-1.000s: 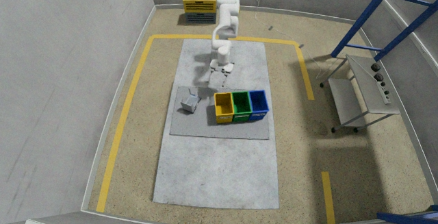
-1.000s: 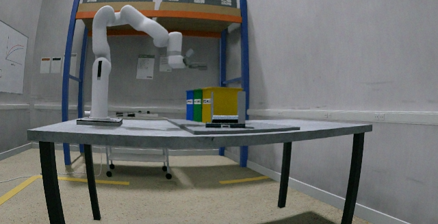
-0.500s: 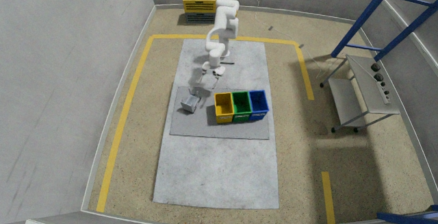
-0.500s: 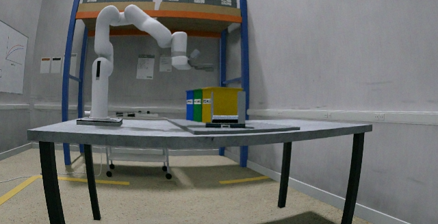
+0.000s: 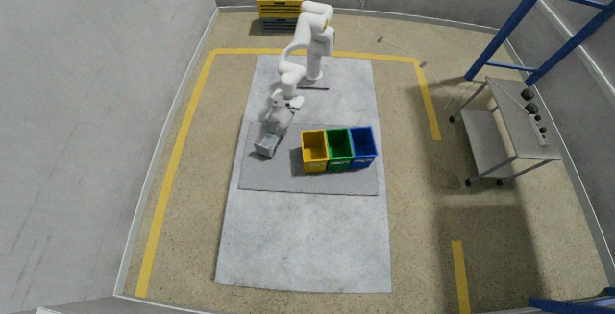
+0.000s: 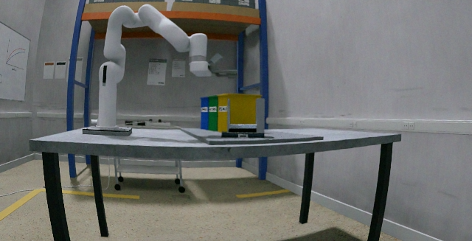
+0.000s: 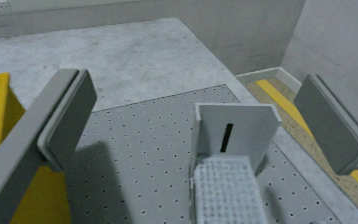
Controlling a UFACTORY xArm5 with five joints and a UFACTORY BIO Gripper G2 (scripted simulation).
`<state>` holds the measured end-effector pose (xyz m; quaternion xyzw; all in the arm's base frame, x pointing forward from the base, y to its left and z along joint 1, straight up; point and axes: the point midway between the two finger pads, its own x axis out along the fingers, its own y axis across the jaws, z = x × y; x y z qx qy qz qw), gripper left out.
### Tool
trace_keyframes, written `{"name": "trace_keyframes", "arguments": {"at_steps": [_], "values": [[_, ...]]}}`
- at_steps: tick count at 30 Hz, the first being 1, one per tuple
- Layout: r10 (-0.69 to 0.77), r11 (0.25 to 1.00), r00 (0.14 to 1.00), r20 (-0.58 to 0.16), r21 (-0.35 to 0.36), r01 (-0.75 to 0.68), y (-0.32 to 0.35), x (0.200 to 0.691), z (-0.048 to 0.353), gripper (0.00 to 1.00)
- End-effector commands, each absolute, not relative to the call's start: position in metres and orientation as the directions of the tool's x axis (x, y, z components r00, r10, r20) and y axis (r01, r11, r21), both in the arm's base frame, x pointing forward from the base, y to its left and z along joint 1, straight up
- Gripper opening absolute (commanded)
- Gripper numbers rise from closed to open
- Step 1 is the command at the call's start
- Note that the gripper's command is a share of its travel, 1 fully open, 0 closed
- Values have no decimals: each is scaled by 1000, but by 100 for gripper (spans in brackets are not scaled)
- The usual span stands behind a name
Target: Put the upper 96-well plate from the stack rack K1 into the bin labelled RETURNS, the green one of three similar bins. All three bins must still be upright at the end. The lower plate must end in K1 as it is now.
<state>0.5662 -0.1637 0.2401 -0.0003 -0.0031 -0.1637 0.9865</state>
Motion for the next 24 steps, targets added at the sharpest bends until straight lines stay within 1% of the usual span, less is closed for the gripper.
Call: {"name": "trace_keyframes", "arguments": {"at_steps": [1, 10, 24], "values": [[-316, 949, 949, 15, -3, 316, -185, 574, 238, 37], [-316, 949, 949, 15, -4, 316, -228, 583, 228, 37], [-316, 949, 949, 15, -4, 316, -229, 584, 228, 37]]}}
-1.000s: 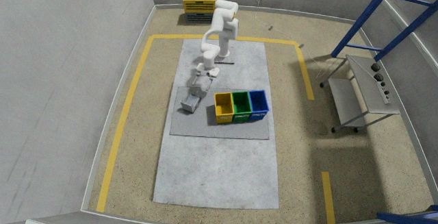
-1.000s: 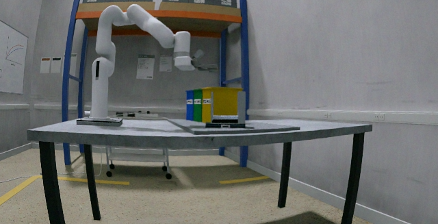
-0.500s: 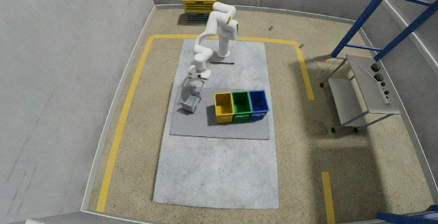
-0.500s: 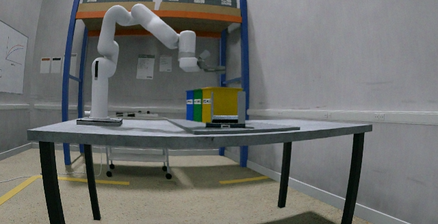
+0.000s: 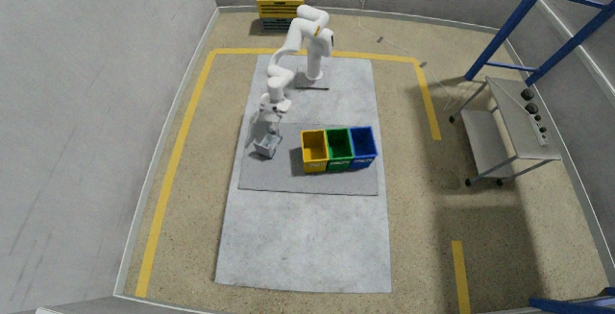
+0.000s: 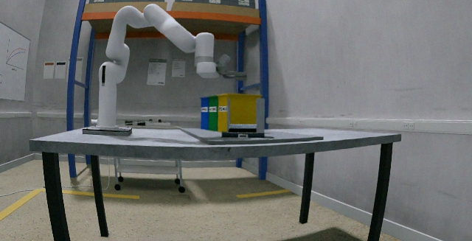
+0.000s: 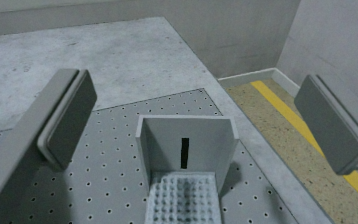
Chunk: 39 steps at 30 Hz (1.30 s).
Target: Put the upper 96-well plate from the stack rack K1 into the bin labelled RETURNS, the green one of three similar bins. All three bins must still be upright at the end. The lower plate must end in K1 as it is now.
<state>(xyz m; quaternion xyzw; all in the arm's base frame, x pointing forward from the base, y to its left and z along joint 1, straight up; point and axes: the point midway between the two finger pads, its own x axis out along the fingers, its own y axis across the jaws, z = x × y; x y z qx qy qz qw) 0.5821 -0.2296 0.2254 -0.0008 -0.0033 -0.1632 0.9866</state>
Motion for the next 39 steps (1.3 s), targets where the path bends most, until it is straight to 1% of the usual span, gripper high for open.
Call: {"name": "trace_keyframes", "arguments": {"at_steps": [1, 39], "values": [[-316, 949, 949, 15, -4, 316, -229, 584, 228, 37], [-316, 949, 949, 15, -4, 316, -230, 584, 176, 37]]}}
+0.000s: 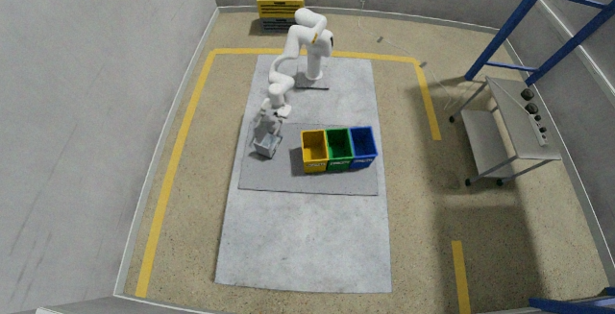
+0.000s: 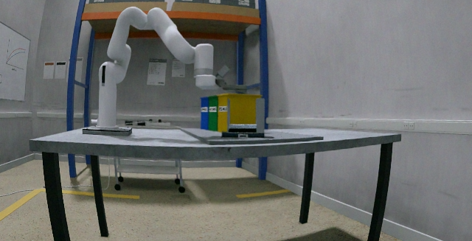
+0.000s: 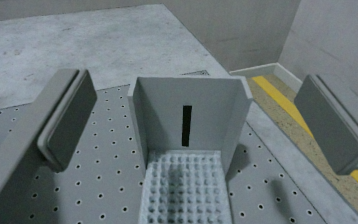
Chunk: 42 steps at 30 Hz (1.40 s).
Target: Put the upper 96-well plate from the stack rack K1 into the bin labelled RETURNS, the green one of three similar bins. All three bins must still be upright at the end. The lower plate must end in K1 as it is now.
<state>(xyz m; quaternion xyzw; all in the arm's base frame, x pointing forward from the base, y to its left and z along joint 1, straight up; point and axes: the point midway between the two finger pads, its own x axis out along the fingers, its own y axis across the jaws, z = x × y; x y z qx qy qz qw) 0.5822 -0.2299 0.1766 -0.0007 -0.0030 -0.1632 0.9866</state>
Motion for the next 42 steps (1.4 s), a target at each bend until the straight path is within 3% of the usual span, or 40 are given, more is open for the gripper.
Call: {"name": "trace_keyframes", "arguments": {"at_steps": [1, 42], "values": [[-316, 949, 949, 15, -4, 316, -230, 584, 175, 37], [-316, 949, 949, 15, -4, 316, -230, 584, 113, 37]]}}
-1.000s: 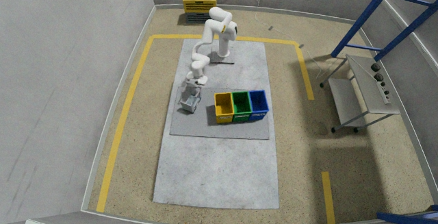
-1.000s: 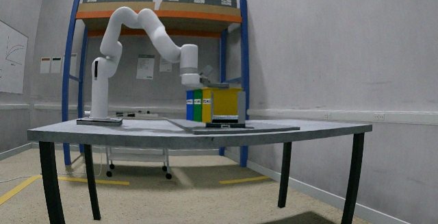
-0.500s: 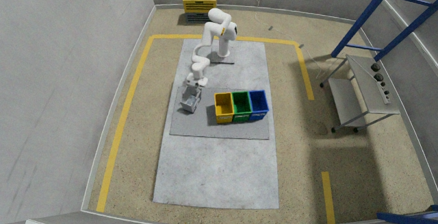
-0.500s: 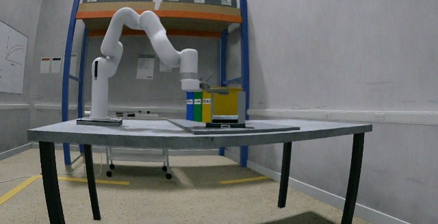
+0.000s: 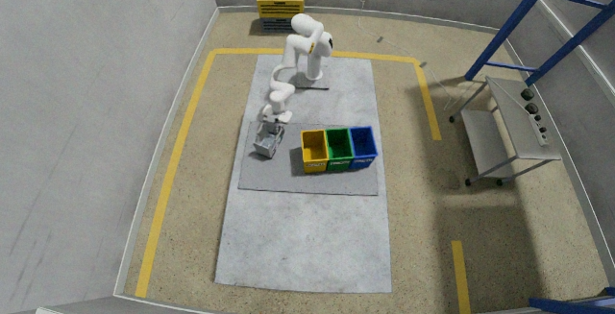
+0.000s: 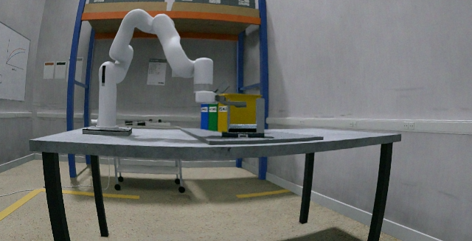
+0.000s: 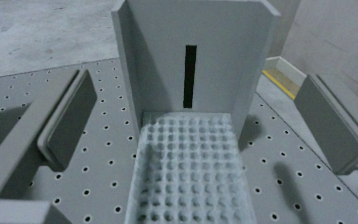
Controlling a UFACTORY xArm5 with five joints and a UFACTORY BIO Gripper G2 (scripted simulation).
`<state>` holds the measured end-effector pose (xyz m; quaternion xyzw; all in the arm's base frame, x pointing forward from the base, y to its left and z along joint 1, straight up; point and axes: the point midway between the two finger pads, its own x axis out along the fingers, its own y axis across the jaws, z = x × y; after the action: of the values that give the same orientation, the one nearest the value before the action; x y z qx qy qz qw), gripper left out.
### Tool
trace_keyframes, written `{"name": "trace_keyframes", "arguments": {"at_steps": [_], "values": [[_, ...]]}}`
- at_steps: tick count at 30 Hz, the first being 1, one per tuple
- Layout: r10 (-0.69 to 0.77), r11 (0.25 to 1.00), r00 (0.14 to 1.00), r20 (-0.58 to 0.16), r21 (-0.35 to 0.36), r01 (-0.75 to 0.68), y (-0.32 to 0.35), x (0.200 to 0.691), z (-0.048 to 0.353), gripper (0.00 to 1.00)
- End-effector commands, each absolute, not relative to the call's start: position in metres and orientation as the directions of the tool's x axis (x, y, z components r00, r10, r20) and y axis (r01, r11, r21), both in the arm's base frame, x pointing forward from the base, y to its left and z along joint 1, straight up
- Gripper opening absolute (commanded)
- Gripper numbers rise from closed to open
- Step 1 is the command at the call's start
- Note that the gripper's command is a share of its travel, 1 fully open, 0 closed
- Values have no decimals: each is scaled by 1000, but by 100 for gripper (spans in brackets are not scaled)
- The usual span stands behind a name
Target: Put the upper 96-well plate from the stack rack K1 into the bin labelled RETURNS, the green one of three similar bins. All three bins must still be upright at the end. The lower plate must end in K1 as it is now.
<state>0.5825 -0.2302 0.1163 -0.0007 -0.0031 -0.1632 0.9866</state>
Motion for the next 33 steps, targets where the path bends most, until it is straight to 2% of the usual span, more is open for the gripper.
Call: {"name": "trace_keyframes", "arguments": {"at_steps": [1, 33], "values": [[-316, 949, 949, 15, -4, 316, -230, 584, 111, 37], [-316, 949, 949, 15, -4, 316, -230, 585, 66, 37]]}}
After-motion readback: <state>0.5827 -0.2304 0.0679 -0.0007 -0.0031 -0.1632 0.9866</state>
